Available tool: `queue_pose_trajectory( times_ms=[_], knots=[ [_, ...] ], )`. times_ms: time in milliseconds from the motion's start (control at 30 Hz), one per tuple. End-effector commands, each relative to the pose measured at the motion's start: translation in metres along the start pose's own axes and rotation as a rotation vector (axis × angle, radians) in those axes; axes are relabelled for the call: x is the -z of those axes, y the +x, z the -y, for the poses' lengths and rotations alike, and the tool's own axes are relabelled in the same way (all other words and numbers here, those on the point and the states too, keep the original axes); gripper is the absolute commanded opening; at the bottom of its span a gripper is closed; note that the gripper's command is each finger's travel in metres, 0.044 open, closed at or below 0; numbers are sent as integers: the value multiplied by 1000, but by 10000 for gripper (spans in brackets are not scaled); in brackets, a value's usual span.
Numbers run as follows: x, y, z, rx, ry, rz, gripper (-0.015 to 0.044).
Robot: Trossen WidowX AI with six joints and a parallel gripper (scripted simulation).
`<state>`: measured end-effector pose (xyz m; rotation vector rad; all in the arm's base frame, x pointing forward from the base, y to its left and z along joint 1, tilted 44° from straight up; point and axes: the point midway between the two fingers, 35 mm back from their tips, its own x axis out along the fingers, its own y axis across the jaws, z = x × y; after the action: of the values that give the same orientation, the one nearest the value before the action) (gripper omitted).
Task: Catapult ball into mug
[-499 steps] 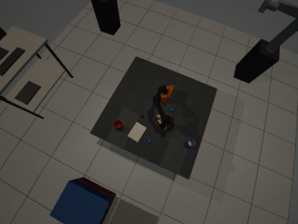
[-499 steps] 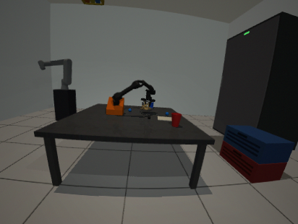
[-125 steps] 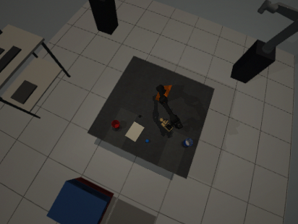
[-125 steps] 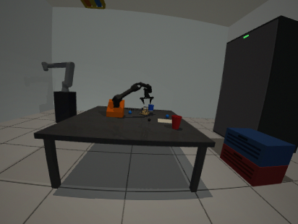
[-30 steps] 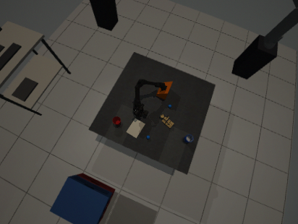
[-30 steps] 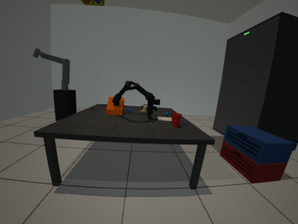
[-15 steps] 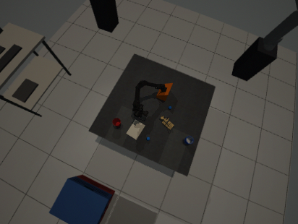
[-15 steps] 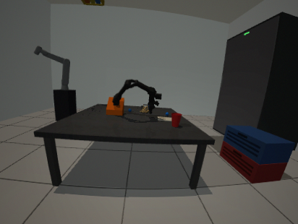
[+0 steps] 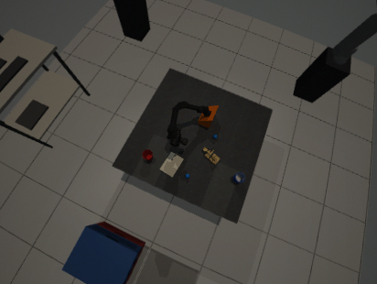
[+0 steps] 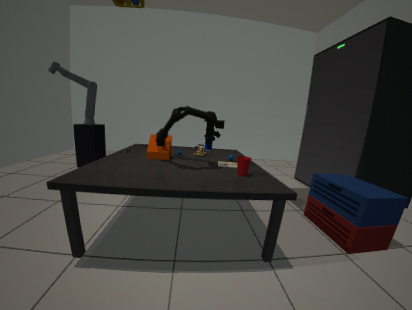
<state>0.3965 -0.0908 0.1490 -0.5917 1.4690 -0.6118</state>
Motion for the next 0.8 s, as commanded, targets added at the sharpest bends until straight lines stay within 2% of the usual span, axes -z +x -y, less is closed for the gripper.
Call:
queue_pose_trajectory(
  times_ms=[0, 767],
  knots=[
    [-3, 2, -16, 5, -60, -16, 0],
    [5, 17, -175, 69, -684, -149, 0]
  ],
)
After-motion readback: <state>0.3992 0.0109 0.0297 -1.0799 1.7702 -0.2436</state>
